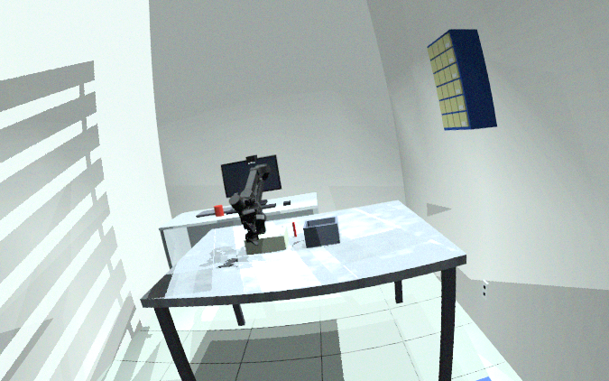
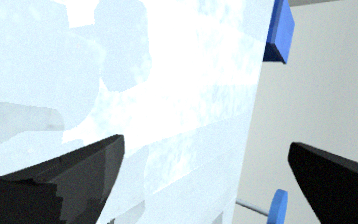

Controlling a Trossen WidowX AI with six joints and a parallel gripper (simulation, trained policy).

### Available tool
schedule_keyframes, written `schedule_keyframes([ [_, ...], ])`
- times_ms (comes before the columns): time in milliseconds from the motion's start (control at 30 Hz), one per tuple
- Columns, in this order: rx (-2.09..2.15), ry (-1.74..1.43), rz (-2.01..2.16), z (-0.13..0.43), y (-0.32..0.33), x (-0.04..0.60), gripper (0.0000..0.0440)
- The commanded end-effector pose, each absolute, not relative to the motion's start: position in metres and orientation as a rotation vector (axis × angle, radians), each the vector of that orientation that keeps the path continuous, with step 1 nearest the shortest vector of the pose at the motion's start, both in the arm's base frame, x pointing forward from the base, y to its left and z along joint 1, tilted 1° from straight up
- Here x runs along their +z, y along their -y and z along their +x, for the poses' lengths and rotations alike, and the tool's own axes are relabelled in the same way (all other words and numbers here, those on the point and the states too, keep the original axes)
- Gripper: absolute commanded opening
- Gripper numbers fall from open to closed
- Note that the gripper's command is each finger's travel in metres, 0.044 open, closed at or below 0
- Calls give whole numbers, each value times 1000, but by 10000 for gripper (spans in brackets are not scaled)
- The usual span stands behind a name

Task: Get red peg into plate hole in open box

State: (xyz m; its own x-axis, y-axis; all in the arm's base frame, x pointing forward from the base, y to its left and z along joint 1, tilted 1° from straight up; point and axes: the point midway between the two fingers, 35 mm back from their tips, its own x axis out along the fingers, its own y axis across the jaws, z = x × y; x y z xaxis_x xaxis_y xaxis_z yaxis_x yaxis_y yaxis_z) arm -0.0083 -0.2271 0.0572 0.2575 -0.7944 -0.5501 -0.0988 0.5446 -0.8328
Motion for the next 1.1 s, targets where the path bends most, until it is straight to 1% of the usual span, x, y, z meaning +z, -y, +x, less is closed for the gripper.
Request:
schedule_keyframes([
  [0,-577,-1235,-906,-7,230,61,412],
  [100,-576,-1194,-866,5,238,70,429],
  [367,-568,-1062,-657,57,252,93,426],
  [567,-553,-986,-489,102,250,110,427],
  [800,-529,-923,-291,155,233,127,432],
  [1067,-501,-885,-66,208,194,144,440],
])
